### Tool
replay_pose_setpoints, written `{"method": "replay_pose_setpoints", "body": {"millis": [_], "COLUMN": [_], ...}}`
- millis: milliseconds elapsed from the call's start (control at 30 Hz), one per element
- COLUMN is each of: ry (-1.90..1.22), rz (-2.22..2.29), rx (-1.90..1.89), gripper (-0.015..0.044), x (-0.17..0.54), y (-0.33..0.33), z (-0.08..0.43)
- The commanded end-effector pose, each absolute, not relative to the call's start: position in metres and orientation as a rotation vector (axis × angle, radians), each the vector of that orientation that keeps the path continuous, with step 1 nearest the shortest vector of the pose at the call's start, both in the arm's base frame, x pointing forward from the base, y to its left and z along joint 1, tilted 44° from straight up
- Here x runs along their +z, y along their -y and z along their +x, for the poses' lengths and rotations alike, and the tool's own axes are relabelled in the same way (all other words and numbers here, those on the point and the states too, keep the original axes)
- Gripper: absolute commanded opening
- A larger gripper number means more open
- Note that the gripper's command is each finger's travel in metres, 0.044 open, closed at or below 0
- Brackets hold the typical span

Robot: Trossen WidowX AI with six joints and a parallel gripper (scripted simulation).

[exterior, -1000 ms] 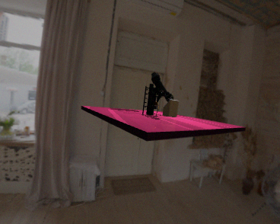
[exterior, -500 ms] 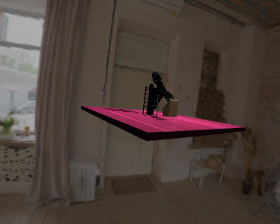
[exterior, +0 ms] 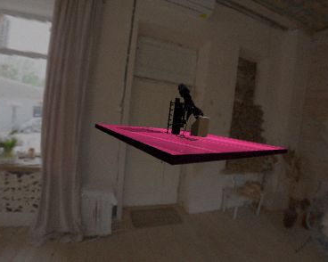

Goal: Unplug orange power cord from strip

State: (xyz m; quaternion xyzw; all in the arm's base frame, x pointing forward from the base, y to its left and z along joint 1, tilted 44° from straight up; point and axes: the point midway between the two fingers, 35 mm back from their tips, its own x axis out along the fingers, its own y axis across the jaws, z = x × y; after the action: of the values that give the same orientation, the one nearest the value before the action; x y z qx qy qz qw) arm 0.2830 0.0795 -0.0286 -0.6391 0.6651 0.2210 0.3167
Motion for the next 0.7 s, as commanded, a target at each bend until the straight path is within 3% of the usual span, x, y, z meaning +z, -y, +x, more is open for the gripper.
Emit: {"method": "replay_pose_setpoints", "body": {"millis": [0,667], "ry": [-1.757,-1.708], "rz": [-1.691,-1.694], "rx": [0.581,0.61], "gripper": [0.016,0.016], "x": [-0.028,-0.011], "y": [-0.077,-0.079], "z": [0.282,0.279]}}
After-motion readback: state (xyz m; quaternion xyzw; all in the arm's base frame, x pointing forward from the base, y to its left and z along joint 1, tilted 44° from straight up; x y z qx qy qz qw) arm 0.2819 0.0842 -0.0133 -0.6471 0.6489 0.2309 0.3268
